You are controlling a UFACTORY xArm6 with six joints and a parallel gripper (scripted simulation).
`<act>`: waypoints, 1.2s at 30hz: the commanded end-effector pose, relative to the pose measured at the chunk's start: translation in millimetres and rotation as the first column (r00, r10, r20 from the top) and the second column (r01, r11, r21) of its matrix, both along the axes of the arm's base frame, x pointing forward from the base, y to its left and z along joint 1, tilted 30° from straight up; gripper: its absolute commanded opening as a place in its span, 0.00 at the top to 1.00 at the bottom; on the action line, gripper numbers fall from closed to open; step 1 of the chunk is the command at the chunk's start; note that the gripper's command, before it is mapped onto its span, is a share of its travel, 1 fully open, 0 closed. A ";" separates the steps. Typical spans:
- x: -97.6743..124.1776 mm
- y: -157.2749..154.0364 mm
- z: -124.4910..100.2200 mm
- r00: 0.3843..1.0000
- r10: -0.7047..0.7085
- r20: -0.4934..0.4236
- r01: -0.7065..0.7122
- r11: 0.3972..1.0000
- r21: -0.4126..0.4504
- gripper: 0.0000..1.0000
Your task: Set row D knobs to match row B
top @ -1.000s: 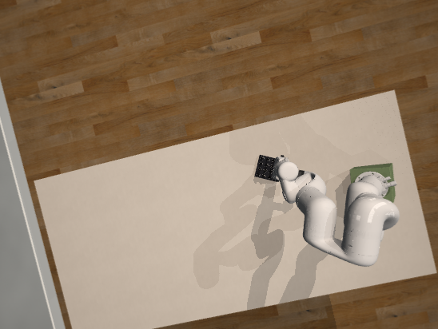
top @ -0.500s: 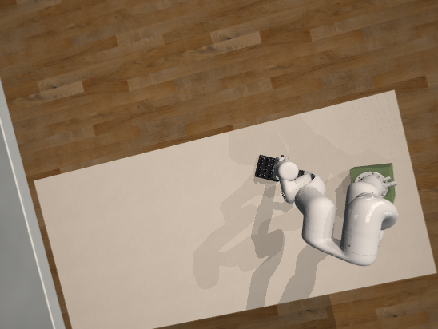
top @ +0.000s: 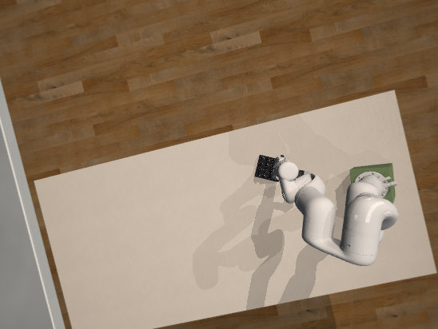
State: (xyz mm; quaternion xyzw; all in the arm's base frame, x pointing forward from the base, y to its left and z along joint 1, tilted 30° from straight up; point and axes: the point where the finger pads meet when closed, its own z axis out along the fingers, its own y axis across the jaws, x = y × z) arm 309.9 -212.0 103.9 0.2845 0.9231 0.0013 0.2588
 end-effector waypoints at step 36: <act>0.5 -0.4 0.8 1.000 0.000 0.002 0.000 1.000 -0.001 0.92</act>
